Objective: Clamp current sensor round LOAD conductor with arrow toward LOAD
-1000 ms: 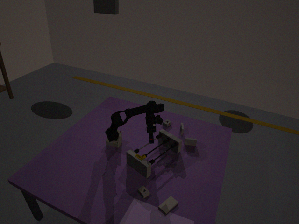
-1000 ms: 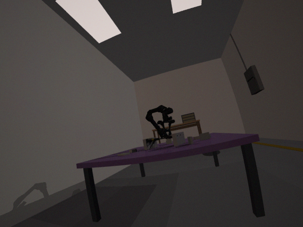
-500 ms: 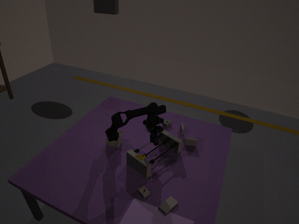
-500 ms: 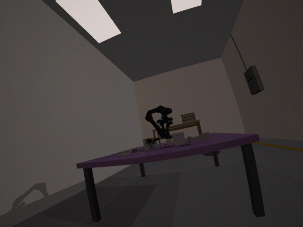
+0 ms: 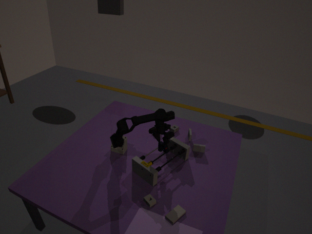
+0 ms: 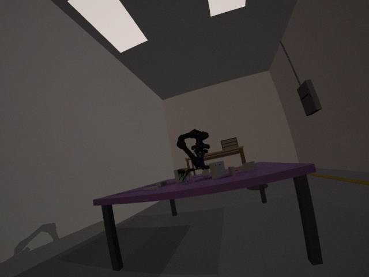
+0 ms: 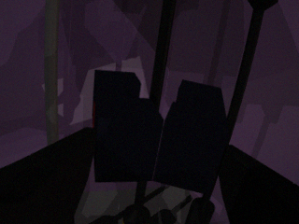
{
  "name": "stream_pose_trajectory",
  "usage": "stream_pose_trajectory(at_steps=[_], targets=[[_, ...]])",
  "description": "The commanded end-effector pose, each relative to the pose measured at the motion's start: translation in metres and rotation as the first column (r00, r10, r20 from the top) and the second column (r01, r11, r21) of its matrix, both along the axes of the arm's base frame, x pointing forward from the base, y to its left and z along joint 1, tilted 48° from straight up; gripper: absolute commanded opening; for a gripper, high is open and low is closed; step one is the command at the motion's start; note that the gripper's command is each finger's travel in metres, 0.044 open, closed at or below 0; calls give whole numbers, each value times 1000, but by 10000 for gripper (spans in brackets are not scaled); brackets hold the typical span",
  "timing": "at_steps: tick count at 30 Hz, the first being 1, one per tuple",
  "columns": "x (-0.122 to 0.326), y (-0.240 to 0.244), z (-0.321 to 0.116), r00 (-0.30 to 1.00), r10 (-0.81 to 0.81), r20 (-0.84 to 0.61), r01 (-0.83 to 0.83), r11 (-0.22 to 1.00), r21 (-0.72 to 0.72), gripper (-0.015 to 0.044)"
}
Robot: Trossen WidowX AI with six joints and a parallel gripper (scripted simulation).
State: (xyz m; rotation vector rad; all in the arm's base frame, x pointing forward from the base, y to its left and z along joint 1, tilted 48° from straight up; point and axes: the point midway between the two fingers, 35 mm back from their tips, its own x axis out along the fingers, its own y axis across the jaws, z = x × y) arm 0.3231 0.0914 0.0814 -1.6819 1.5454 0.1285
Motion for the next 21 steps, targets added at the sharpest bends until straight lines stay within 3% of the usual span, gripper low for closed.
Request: stream_pose_trajectory(at_steps=[1,21], targets=[[2,-4,-2,1000,11,-7,-11,1000,-7,0],[11,-30,-21,1000,11,-6,-11,1000,-7,0]])
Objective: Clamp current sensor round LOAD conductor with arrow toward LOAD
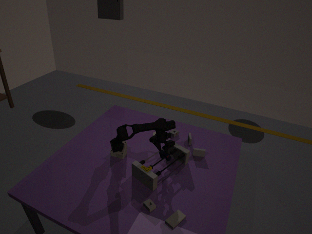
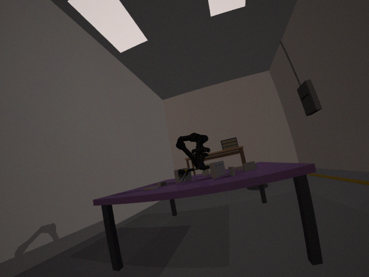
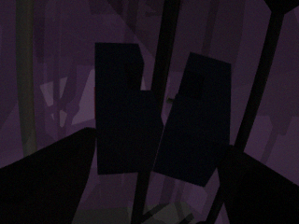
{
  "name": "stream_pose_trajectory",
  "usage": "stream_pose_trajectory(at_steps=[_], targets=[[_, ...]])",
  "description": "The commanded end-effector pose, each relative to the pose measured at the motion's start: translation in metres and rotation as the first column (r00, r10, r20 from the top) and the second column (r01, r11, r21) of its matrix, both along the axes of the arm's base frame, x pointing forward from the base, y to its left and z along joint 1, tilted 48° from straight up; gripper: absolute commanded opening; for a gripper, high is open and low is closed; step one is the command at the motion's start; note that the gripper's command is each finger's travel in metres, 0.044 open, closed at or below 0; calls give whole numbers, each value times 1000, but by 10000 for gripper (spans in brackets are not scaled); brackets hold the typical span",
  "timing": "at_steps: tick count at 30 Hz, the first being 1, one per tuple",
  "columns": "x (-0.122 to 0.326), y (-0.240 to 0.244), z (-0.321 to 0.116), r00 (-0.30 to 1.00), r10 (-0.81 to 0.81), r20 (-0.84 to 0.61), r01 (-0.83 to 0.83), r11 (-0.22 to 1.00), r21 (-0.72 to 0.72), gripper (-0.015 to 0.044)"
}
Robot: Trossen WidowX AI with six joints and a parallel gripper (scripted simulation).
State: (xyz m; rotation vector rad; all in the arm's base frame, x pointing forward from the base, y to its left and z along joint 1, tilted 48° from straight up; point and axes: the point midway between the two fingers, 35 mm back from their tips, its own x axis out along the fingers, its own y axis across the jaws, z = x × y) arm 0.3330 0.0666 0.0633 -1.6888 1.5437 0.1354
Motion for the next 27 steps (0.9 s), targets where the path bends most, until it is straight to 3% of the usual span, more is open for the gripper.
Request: stream_pose_trajectory(at_steps=[1,27], targets=[[1,-7,-4,1000,4,-1,-4,1000,-7,0],[3,-13,-9,1000,-1,1,1,1000,-3,0]])
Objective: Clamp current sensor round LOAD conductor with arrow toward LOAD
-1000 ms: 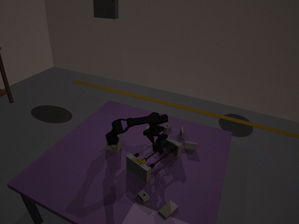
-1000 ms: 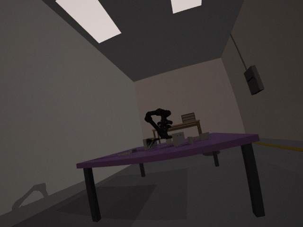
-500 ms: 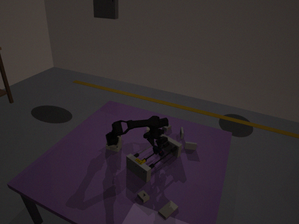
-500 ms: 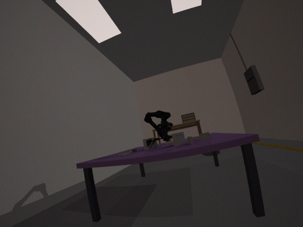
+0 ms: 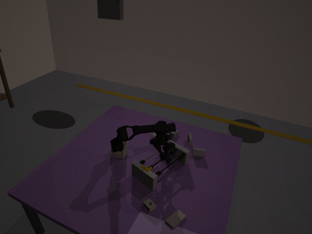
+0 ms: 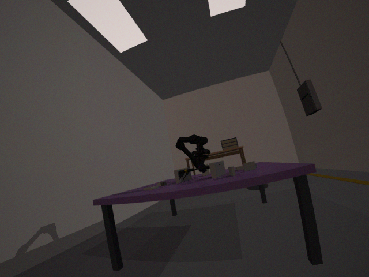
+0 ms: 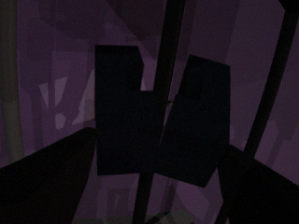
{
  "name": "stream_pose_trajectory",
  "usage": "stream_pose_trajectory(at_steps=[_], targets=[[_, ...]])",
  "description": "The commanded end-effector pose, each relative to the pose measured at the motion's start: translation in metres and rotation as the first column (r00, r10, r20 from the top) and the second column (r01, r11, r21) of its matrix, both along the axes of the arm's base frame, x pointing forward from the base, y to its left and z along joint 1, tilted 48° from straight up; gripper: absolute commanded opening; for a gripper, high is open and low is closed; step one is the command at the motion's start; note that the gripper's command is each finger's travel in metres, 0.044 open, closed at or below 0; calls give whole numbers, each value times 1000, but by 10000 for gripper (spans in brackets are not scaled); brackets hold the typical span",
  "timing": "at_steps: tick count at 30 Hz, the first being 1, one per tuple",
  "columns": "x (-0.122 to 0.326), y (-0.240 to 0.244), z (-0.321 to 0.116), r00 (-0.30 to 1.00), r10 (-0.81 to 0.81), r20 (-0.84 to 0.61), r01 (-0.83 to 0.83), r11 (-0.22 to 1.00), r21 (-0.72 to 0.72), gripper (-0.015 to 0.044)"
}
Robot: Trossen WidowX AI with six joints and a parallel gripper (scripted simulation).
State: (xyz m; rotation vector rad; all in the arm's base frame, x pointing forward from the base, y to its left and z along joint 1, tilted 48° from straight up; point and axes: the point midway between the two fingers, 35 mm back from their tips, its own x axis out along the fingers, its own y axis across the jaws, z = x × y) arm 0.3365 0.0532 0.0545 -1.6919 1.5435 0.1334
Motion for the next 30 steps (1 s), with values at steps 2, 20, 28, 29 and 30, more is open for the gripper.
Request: stream_pose_trajectory(at_steps=[2,20,28,29,30], targets=[[0,0,0,1000,-2,1,2,1000,0,0],[0,0,0,1000,-2,1,2,1000,0,0],[0,0,0,1000,-2,1,2,1000,0,0],[0,0,0,1000,-3,-1,3,1000,1,0],[0,0,0,1000,-7,-5,7,1000,4,0]])
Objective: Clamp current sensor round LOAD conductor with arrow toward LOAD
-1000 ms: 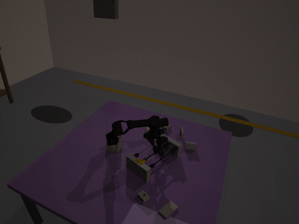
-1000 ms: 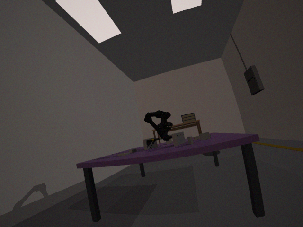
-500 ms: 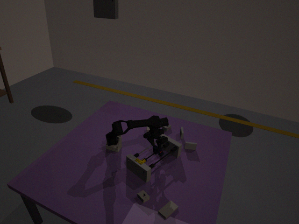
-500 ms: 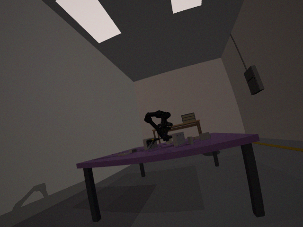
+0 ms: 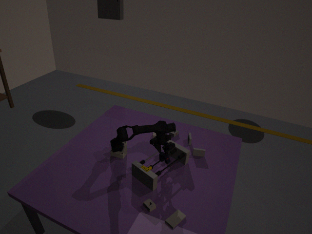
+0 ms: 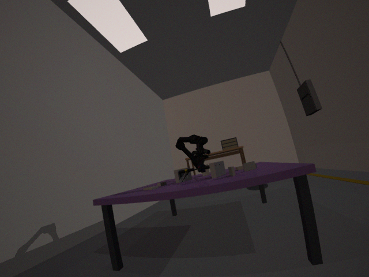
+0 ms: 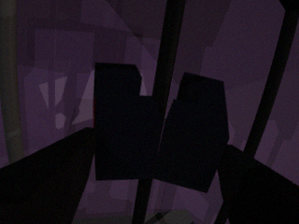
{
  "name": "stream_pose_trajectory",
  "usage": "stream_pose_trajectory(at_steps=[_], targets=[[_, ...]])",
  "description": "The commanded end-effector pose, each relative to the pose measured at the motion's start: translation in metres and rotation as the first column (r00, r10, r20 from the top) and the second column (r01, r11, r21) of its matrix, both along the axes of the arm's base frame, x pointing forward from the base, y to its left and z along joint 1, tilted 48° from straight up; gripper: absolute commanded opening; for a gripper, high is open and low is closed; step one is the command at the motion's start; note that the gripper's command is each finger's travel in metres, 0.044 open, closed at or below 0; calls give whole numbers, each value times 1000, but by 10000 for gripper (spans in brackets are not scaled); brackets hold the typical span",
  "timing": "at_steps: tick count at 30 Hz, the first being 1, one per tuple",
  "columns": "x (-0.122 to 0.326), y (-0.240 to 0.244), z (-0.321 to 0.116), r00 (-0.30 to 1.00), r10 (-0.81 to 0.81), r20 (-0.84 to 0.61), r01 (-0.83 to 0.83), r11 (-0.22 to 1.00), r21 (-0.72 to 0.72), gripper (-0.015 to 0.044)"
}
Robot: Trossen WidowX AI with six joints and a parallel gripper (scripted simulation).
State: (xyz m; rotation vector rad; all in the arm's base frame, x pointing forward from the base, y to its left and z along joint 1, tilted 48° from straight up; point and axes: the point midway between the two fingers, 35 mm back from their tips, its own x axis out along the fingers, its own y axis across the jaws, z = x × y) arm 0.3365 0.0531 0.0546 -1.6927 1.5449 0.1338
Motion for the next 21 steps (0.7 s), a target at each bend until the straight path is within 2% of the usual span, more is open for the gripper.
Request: stream_pose_trajectory(at_steps=[1,17,21], targets=[[1,0,0,1000,-11,-8,11,1000,7,0],[14,-8,4,974,-158,-164,174,980,92,0],[12,-7,3,983,-126,-136,137,988,72,105]])
